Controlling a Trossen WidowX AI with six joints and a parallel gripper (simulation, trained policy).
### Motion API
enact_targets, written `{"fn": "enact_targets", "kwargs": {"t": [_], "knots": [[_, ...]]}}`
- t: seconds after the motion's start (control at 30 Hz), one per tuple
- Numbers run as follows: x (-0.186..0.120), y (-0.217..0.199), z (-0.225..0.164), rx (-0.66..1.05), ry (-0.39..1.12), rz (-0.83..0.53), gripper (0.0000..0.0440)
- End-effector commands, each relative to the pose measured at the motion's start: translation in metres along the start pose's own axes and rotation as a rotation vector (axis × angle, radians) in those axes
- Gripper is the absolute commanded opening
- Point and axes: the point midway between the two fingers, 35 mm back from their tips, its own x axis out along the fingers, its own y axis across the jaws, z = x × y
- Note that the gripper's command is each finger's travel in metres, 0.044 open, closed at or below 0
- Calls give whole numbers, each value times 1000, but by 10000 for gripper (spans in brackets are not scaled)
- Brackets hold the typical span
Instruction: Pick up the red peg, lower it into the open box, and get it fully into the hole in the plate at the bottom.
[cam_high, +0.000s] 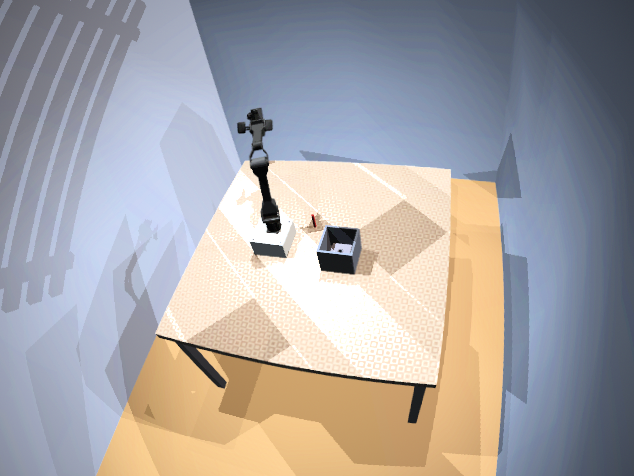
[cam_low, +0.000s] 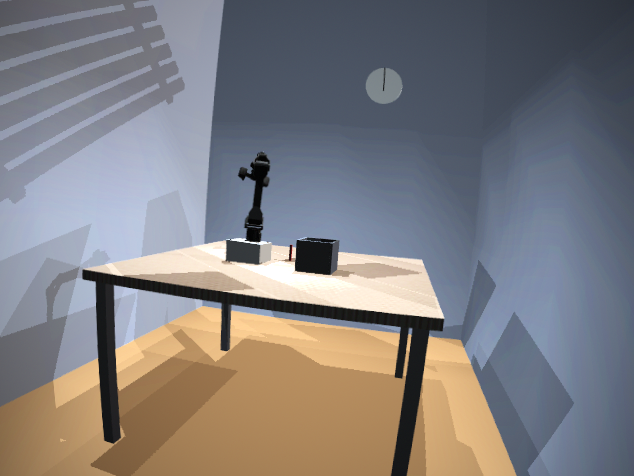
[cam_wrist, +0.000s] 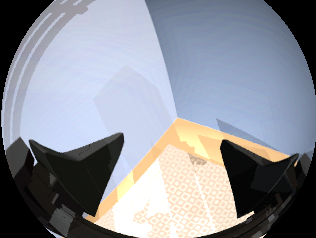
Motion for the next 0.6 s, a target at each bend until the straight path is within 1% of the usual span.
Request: {"fn": "enact_targets", "kwargs": {"t": [0.0,0.27,0.57], "knots": [[-10,-27,-8,96,26,-83,440],[-33,-85,-30,308,77,-258,440],[-67,-141,-60,552,120,-452,440]]}}
